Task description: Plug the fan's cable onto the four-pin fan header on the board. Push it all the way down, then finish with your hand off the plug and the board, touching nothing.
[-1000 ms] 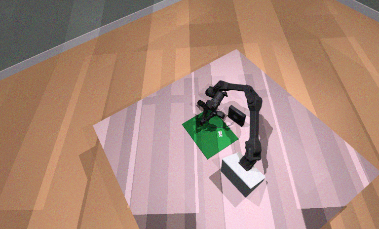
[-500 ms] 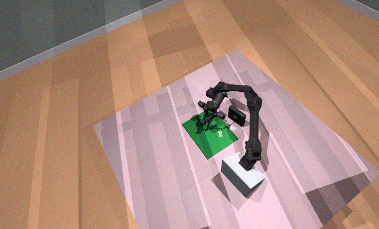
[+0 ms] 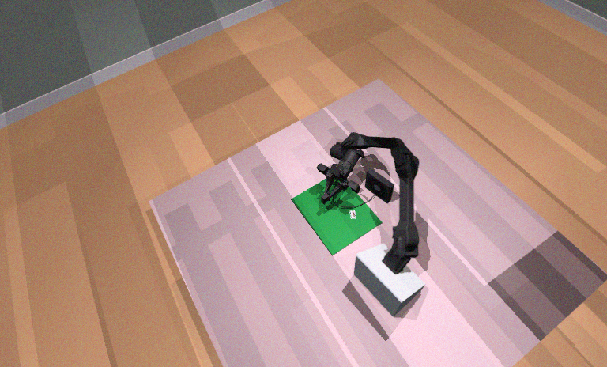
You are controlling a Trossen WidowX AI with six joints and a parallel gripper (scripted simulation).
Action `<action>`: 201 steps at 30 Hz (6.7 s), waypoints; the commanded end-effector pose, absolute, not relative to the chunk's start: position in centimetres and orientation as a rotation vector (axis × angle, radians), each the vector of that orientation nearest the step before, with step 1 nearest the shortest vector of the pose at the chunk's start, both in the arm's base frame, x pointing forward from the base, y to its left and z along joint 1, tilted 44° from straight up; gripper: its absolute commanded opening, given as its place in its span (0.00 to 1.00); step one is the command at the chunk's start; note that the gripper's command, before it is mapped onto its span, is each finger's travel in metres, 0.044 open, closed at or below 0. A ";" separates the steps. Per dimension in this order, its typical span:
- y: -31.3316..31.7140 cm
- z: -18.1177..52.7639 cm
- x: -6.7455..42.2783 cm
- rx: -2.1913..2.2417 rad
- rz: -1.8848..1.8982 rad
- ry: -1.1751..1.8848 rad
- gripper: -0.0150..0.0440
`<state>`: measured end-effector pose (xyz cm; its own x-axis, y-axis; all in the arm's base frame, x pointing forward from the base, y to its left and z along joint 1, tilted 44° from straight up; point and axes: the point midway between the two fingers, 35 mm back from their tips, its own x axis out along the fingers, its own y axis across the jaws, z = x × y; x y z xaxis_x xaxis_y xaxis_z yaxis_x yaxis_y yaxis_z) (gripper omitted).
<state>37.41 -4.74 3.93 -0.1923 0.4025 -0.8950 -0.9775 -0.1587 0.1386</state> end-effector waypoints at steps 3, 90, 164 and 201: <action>-5.0 3.4 37.4 -0.885 1.604 0.938 0.25; -9.0 -0.3 37.5 -0.885 1.597 0.939 0.25; -7.3 -0.4 37.0 -0.977 1.616 1.109 0.89; -0.7 3.5 36.6 -1.701 1.168 1.684 1.00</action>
<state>36.50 -1.16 2.85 -0.1551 -0.5222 -0.8386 -0.9570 -0.1313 0.2588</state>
